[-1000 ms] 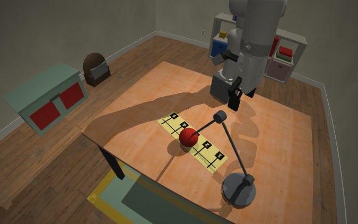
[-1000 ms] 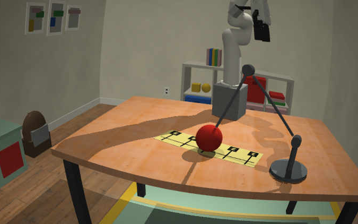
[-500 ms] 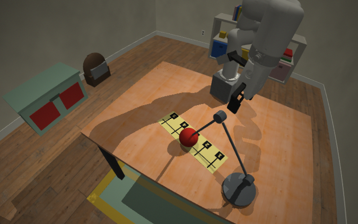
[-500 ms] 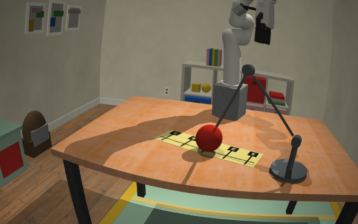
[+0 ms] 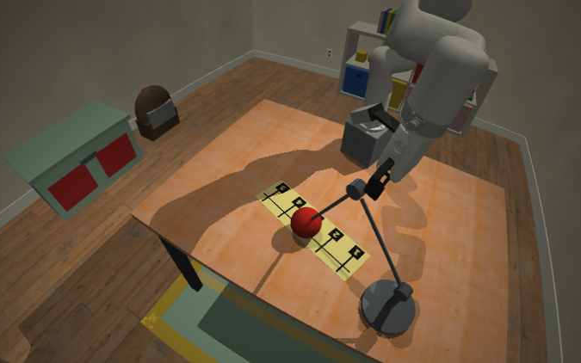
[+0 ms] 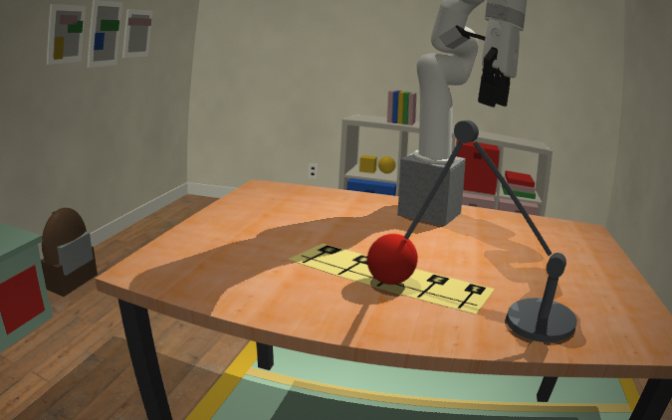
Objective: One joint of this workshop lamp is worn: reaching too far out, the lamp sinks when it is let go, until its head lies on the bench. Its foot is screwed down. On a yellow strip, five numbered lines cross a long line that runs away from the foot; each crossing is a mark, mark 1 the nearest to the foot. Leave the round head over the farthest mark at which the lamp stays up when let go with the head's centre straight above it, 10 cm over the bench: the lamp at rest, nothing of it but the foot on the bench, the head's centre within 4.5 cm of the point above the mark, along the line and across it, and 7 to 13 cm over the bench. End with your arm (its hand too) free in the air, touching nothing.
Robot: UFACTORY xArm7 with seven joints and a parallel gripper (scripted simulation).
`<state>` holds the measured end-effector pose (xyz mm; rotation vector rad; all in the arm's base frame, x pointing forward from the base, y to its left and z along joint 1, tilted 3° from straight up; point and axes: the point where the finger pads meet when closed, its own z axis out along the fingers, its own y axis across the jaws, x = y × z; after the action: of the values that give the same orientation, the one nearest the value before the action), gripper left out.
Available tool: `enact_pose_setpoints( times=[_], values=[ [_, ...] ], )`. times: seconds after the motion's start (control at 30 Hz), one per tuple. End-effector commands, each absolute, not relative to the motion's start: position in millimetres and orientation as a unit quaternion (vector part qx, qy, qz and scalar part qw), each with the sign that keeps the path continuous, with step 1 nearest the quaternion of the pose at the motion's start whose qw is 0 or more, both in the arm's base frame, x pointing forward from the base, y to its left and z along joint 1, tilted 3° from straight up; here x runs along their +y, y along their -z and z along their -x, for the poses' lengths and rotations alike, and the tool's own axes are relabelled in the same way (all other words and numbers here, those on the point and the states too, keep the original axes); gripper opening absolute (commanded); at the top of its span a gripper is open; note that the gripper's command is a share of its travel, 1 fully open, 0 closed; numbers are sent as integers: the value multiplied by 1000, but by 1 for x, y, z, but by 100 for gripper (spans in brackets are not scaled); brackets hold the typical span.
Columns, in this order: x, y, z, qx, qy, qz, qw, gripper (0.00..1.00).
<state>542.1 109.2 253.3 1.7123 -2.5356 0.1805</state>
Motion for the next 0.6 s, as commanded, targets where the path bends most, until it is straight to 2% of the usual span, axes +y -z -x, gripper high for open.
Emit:
enact_pose_setpoints(
  times=[0.0,0.57],
  values=[
    [109,-245,-544,-827,-59,-558,36,100],
    [108,-208,-545,-827,-59,-558,35,100]
  ],
)
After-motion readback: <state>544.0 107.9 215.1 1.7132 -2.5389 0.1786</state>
